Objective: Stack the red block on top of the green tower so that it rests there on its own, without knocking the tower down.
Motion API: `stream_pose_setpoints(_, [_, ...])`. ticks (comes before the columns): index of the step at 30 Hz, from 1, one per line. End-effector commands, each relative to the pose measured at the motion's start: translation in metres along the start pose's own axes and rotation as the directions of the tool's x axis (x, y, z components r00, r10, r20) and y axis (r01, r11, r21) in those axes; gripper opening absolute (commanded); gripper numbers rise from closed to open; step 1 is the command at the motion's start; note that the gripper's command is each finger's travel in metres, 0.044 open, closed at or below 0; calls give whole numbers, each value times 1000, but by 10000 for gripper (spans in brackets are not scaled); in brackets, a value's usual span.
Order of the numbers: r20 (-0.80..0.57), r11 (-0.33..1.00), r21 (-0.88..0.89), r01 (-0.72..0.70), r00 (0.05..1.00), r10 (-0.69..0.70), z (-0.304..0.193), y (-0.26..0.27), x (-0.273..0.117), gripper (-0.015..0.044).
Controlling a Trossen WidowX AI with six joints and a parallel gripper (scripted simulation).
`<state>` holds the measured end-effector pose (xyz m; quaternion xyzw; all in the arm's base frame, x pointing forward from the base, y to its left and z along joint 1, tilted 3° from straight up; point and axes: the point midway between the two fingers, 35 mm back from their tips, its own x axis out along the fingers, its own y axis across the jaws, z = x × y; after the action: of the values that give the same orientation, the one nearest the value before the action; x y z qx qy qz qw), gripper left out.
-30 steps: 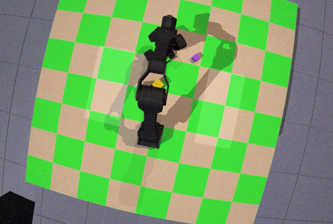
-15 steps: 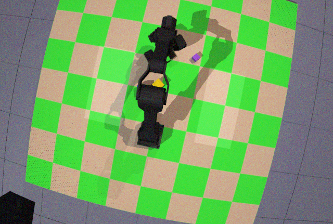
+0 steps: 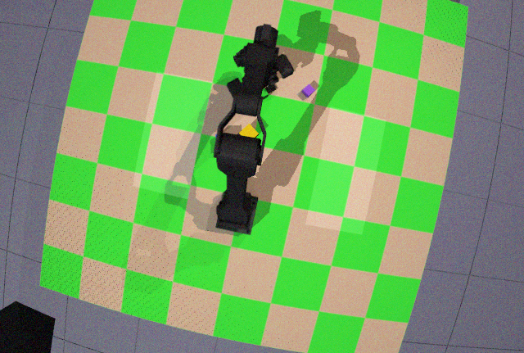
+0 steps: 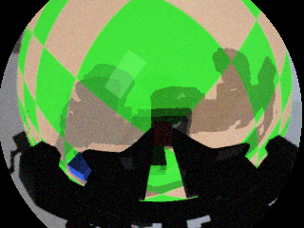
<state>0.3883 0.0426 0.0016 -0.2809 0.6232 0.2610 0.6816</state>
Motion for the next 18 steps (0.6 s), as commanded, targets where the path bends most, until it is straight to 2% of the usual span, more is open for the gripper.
stream_pose_setpoints(1, [-2,1000,-4,2,1000,-2,0,0,0,53])
stream_pose_setpoints(6, [-2,1000,-4,2,1000,-2,0,0,-4,0])
stream_pose_setpoints(18, [-1,1000,-4,2,1000,-2,0,0,-63,0])
